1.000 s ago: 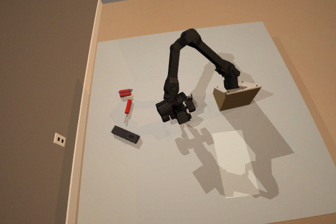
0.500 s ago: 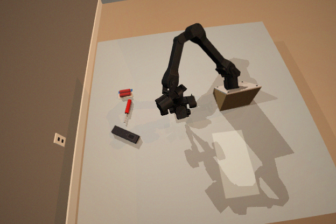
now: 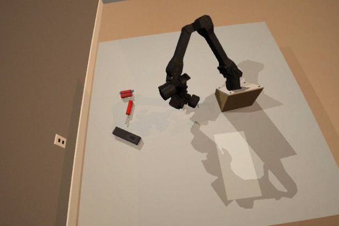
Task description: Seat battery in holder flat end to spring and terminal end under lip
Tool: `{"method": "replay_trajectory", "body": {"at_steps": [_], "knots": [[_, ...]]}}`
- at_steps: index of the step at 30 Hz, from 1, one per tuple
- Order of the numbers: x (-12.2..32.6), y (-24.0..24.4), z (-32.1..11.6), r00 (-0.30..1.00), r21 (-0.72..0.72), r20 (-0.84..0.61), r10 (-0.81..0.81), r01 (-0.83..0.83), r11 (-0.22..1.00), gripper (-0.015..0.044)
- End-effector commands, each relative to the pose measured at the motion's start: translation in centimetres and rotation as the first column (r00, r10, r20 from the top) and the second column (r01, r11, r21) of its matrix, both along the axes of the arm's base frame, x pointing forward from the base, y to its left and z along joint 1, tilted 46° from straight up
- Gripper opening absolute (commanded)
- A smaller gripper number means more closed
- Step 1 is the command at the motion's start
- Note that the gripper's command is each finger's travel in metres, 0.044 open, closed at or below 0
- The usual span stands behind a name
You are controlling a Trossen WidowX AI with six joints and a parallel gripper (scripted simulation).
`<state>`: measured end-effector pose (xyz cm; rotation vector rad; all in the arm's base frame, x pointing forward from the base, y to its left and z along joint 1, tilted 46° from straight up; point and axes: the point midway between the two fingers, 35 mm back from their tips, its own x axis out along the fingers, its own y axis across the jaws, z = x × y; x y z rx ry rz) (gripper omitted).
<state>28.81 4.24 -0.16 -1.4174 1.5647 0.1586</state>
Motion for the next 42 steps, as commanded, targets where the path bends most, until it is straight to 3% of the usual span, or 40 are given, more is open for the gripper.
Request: {"method": "replay_trajectory", "body": {"at_steps": [1,7,16,25,42], "knots": [[-0.6,-1.0,1.2,0.978,0.038,0.143,-0.149,0.145,0.989,0.0067],[-1.5,-2.2,2.7,0.866,0.144,0.336,-0.370,0.341,0.929,0.0067],[-3.0,-4.0,4.6,0.576,0.347,0.521,-0.630,0.532,0.773,0.0067],[-2.9,-4.0,4.4,0.567,0.360,0.522,-0.638,0.531,0.767,0.0067],[-1.9,-6.0,2.2,0.590,0.436,0.575,-0.567,0.365,0.823,0.0067]]}}
